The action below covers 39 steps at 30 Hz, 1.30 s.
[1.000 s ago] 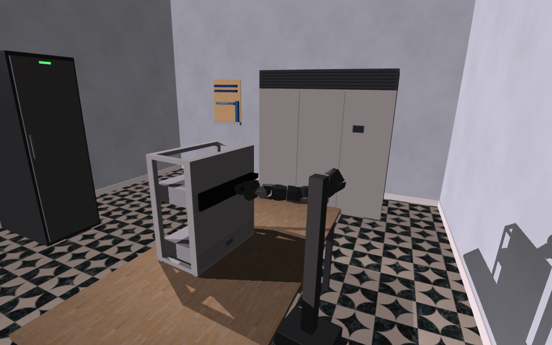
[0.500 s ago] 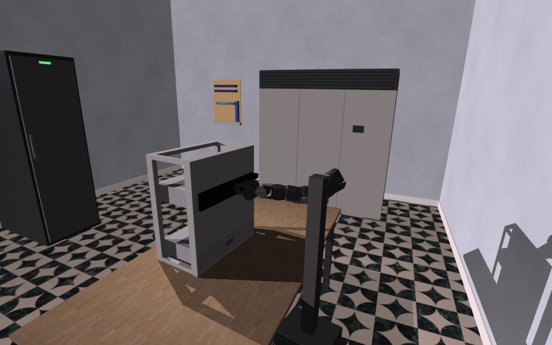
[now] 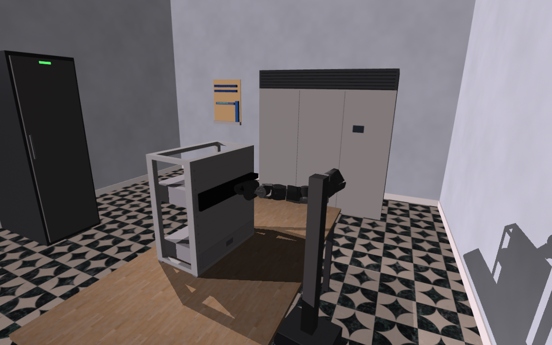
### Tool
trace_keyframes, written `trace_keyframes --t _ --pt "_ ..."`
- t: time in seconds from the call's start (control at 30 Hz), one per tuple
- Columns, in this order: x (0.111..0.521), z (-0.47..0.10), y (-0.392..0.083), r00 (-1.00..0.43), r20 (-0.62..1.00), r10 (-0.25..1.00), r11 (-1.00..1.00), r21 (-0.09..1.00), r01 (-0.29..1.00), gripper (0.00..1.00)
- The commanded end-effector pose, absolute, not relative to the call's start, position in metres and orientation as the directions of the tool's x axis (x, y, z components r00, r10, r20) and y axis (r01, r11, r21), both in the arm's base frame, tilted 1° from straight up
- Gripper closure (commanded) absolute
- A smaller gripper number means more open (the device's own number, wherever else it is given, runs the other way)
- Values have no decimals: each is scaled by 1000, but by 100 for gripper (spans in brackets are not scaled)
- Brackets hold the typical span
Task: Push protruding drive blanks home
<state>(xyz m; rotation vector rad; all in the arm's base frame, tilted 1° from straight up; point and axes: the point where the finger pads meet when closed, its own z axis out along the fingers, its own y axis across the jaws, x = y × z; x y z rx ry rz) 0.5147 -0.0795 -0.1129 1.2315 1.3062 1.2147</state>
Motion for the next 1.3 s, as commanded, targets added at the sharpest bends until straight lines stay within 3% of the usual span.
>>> trace_keyframes --t 0.0,1.27 --pt "519 -89 -77 -65 -5 998 5 1000 -3 100" --pt "522 -85 -77 -65 -5 998 5 1000 -2 100"
